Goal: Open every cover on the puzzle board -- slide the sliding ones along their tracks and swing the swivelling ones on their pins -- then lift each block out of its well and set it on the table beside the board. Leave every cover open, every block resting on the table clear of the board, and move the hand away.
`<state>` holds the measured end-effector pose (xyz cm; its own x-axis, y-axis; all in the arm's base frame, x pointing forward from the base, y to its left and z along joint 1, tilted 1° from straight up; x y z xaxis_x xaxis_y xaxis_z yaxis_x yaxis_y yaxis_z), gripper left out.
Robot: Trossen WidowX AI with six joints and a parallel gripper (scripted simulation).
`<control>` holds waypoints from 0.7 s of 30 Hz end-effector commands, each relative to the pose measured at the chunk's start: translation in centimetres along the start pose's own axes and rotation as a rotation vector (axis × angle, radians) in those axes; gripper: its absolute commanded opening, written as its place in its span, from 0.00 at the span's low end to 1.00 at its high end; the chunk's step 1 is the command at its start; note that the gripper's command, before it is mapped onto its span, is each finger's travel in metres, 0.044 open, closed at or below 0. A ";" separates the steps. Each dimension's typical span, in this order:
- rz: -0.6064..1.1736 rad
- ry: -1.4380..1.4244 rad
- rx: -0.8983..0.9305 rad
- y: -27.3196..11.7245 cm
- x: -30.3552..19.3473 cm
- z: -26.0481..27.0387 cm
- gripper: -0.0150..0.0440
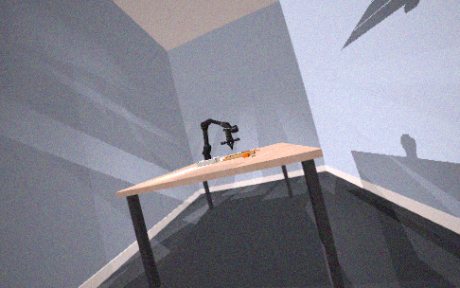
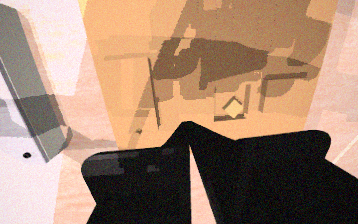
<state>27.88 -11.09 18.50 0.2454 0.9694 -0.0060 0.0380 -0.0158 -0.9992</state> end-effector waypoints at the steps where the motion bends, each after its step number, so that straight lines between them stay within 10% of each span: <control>1: 0.002 -0.005 -0.002 0.0 0.0 0.0 0.25; 21: 0.002 -0.005 -0.002 1.3 0.0 -0.1 0.25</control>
<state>28.02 -11.16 17.61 0.2448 0.9695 -0.0067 0.0427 -0.0177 -0.9989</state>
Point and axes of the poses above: the point midway between the two fingers, 35 mm back from their tips, its own y axis out along the fingers, its own z axis across the jaws, x = y × z, the point moved 10 cm from there along -y, back along the fingers, and after that the axes turned 4 degrees about y, right-handed, at the moved point
